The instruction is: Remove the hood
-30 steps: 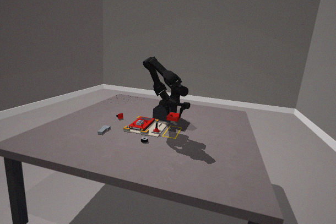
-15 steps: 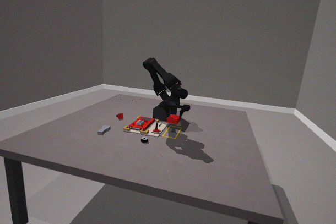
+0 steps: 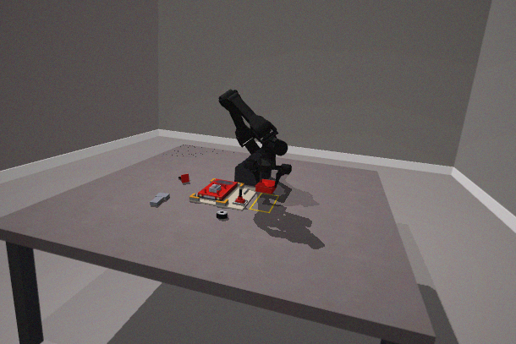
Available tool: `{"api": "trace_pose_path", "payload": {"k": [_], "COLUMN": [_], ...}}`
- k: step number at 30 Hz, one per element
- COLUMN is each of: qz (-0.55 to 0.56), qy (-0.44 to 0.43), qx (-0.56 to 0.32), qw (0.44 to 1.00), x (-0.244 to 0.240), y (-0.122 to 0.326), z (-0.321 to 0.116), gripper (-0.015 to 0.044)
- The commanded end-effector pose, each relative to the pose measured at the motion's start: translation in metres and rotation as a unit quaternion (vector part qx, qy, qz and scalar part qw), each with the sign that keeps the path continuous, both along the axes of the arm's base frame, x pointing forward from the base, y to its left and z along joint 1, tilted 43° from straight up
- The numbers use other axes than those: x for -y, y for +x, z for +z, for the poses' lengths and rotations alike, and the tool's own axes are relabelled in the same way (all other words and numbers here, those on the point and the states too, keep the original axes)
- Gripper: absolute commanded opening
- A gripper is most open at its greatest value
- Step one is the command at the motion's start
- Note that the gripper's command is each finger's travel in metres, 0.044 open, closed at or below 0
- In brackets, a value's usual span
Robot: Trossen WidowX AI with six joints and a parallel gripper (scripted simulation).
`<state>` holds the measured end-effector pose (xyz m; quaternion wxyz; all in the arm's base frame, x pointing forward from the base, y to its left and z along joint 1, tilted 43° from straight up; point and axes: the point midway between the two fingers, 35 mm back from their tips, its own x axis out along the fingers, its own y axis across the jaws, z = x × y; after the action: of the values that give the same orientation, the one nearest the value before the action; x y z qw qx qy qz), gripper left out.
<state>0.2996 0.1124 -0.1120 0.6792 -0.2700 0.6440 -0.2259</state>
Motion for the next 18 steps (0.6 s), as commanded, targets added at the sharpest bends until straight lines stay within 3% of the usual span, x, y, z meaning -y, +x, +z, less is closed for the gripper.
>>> {"api": "trace_pose_path", "payload": {"k": [1, 18], "qz": [0.002, 0.002], "qy": [-0.005, -0.006], "qx": [-0.004, -0.004], "qw": [1.0, 1.0], "x": [0.005, 0.017], "y": [-0.002, -0.002], "z": [-0.004, -0.016], "gripper": [0.0, 0.0]}}
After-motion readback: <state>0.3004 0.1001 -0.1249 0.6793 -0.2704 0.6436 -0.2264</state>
